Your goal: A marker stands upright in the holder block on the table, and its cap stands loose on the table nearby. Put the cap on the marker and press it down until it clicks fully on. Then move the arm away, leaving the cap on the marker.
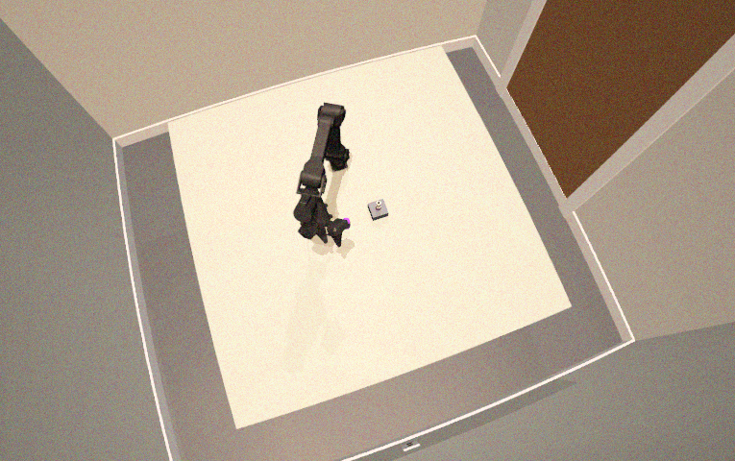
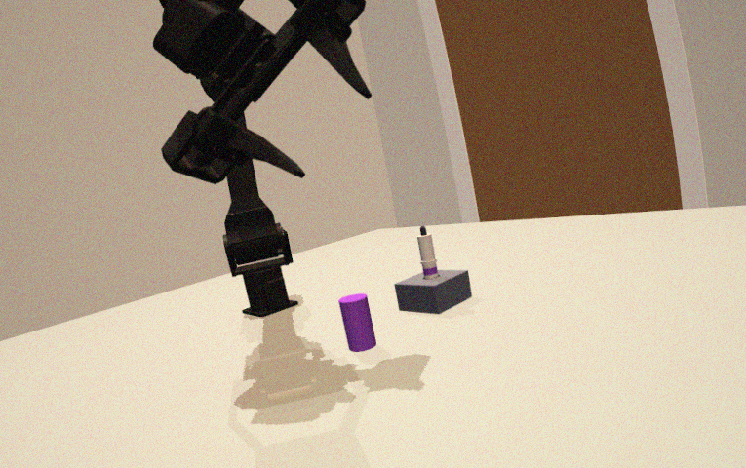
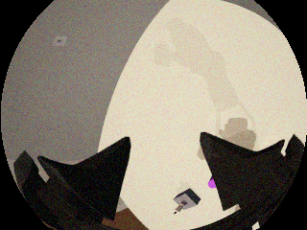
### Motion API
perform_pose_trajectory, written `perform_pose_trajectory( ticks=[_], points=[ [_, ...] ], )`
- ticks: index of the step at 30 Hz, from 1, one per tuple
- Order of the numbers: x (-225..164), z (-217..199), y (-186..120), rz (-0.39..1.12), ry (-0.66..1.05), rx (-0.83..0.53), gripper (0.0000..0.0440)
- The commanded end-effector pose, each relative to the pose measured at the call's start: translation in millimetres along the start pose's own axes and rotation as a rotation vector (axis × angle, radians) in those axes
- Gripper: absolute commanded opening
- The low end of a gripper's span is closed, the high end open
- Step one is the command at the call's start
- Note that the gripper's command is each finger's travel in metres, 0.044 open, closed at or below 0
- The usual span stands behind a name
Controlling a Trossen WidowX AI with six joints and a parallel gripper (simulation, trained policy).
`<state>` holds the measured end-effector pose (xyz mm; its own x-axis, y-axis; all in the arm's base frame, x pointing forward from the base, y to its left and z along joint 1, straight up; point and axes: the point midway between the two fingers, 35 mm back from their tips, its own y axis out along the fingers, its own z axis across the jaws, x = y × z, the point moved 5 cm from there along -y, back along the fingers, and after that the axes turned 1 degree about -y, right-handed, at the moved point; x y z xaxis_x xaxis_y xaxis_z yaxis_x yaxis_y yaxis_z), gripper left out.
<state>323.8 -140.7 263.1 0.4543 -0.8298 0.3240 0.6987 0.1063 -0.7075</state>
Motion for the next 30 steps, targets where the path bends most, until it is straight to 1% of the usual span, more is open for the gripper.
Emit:
perform_pose_trajectory(
  ticks=[1, 30],
  points=[
    [-3.0, -0.2, 0.7, 0.015, -0.001, -0.03, 0.0321],
    [-38.5, -19.7, 14.2, 0.195, 0.044, -0.302, 0.0322]
  ],
)
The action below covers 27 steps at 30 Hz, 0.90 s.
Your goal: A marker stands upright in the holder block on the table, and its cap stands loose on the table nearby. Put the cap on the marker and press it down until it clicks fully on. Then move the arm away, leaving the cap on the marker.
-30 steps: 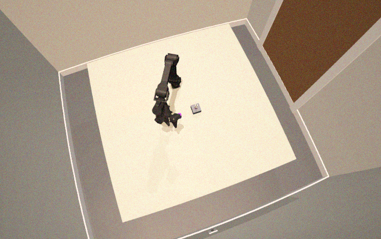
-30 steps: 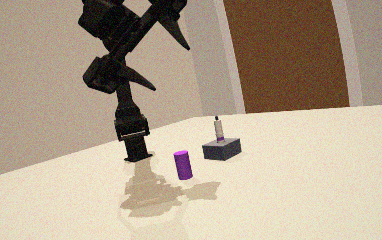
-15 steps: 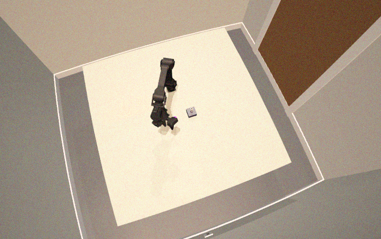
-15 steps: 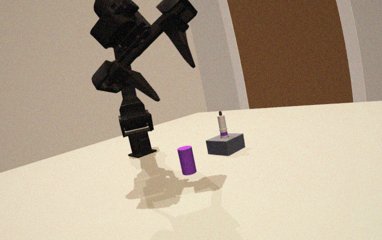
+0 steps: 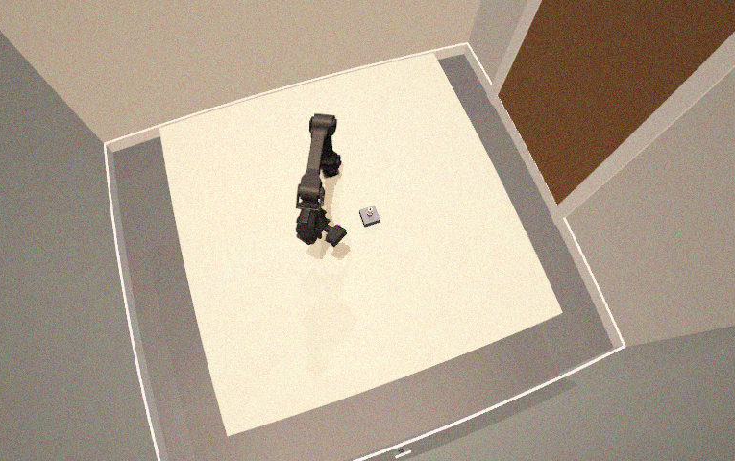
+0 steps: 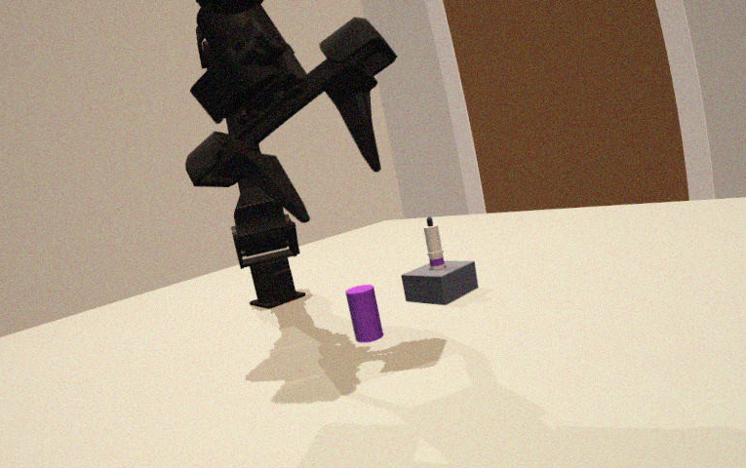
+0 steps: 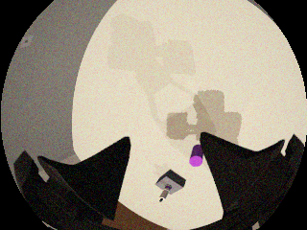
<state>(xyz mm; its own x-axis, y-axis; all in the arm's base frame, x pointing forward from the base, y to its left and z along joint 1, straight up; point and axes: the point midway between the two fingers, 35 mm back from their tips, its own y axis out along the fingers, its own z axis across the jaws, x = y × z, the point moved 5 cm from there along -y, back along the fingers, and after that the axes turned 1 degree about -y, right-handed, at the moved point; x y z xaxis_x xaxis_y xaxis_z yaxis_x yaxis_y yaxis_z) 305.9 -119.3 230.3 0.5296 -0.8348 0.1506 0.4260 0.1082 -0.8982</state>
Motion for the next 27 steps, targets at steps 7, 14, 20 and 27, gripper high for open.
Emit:
perform_pose_trajectory(
  ticks=[7, 14, 20, 27],
  points=[
    [-8.5, -4.4, 7.8, 0.05, 0.002, -0.086, 0.0322],
    [-15.1, -7.9, 13.9, 0.087, 0.001, -0.148, 0.0321],
    [-20.8, -10.5, 19.3, 0.118, -0.003, -0.2, 0.0321],
    [-27.7, -12.8, 25.7, 0.152, -0.014, -0.258, 0.032]
  ],
)
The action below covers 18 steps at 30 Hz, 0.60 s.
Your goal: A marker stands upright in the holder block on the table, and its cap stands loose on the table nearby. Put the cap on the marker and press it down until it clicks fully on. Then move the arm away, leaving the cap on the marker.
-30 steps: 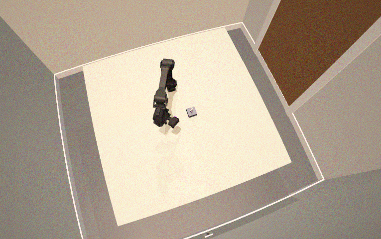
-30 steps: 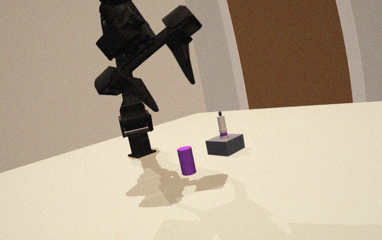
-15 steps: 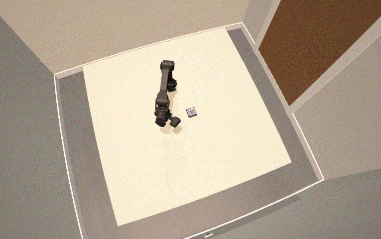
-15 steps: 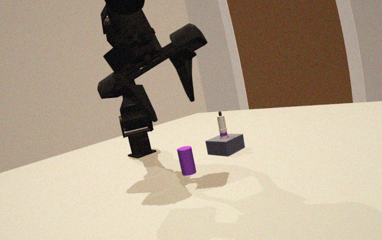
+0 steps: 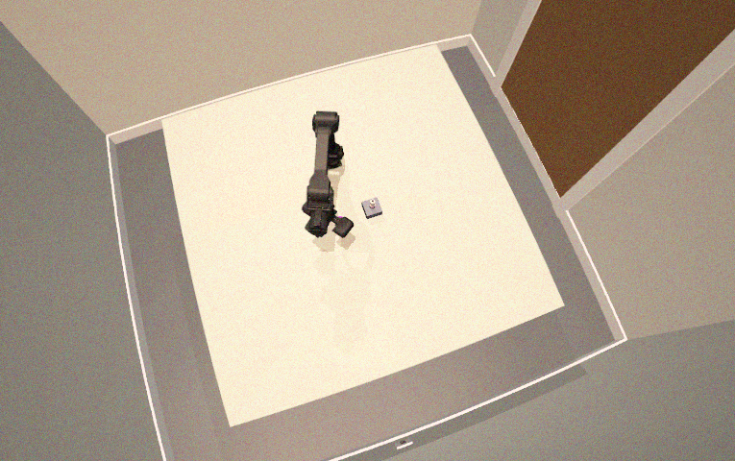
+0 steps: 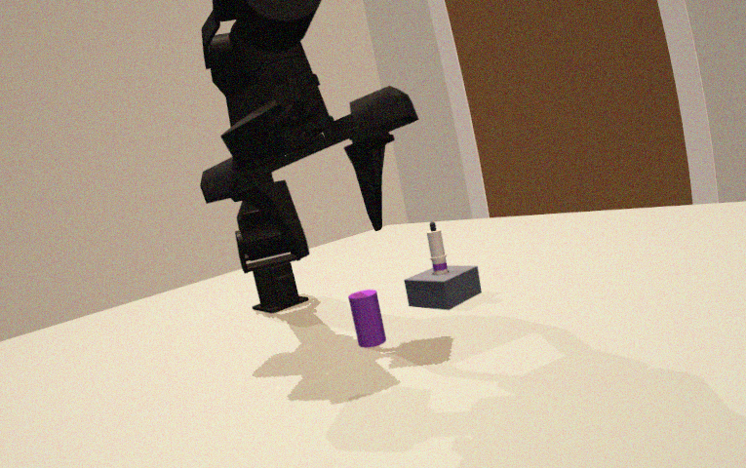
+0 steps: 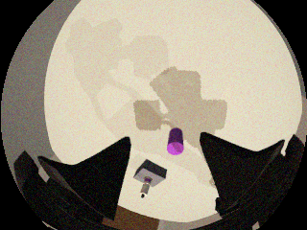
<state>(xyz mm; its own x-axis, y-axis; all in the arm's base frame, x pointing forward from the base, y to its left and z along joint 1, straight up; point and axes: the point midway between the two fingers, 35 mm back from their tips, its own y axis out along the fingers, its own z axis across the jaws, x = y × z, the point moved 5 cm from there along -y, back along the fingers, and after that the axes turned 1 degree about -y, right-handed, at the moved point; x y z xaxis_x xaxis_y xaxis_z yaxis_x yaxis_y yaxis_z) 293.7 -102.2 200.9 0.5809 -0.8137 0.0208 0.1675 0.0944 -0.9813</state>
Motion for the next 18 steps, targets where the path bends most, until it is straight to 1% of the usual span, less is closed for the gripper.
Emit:
perform_pose_trajectory(
  ticks=[1, 18],
  points=[
    [-3.0, -0.3, 4.3, 0.015, -0.004, -0.033, 0.032],
    [-20.5, 1.7, 25.1, 0.092, -0.066, -0.166, 0.0315]
  ],
)
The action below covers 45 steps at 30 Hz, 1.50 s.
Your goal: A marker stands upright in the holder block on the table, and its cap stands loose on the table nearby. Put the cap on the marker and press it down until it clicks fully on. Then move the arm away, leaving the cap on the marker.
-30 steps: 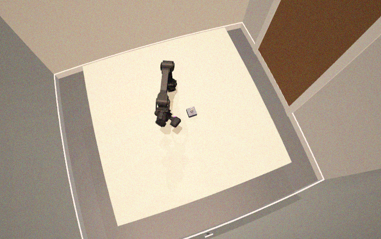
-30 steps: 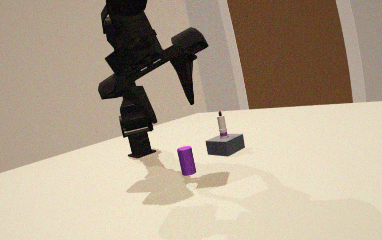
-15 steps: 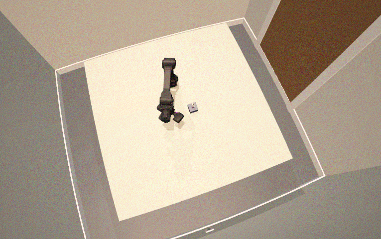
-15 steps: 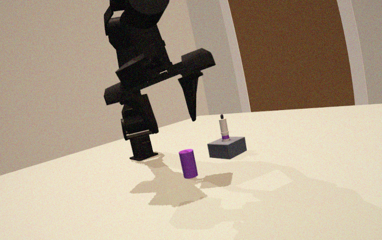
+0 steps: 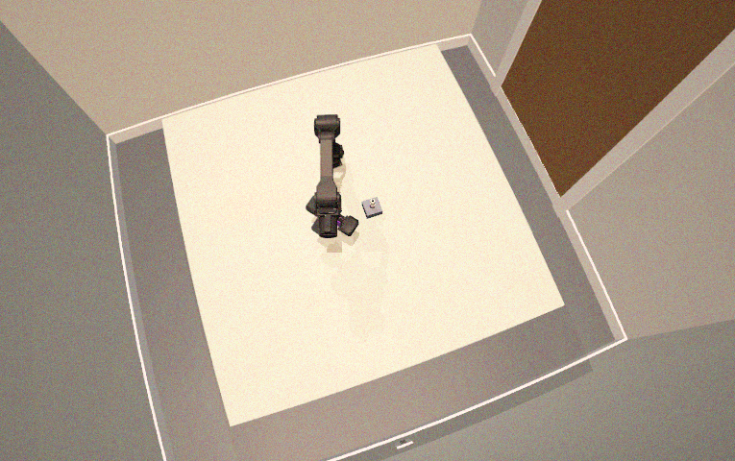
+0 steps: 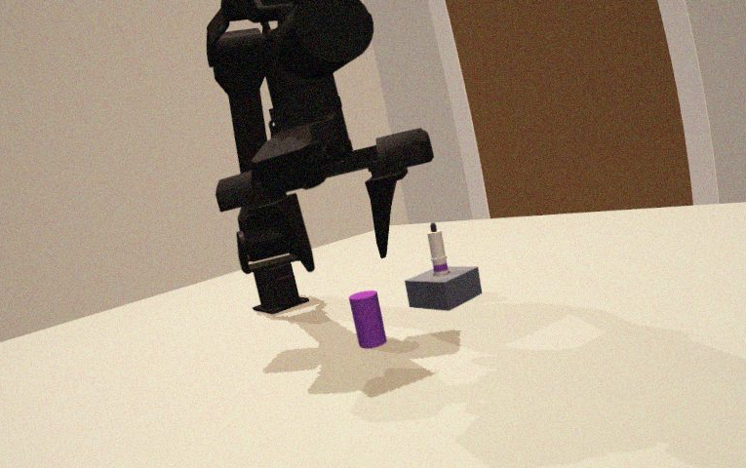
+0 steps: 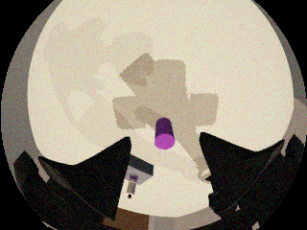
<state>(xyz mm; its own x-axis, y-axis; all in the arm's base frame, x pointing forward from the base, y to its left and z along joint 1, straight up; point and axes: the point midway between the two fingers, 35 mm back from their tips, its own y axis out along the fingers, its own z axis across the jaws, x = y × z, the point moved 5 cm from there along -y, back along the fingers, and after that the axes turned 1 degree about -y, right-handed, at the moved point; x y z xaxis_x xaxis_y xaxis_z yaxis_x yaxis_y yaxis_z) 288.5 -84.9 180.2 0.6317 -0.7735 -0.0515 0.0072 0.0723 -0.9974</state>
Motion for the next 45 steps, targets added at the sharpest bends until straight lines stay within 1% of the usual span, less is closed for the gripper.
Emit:
perform_pose_trajectory(
  ticks=[1, 15, 27, 33, 36, 37, 42, 43, 45],
  points=[
    [-3.8, 1.1, 5.7, 0.017, -0.015, -0.032, 0.0315],
    [-17.7, 5.9, 30.3, 0.082, -0.103, -0.11, 0.0301],
    [-24.1, 5.2, 60.4, 0.126, -0.19, -0.141, 0.0271],
    [-26.2, 4.2, 70.7, 0.128, -0.234, -0.152, 0.0255],
    [-26.8, 4.2, 73.6, 0.122, -0.253, -0.155, 0.0232],
    [-26.7, 4.3, 73.7, 0.117, -0.258, -0.156, 0.0211],
    [-27.8, 5.9, 66.1, 0.09, -0.286, -0.15, 0.0081],
    [-28.1, 6.8, 62.9, 0.084, -0.291, -0.145, 0.0069],
    [-28.3, 8.9, 56.5, 0.067, -0.306, -0.141, 0.006]
  ],
)
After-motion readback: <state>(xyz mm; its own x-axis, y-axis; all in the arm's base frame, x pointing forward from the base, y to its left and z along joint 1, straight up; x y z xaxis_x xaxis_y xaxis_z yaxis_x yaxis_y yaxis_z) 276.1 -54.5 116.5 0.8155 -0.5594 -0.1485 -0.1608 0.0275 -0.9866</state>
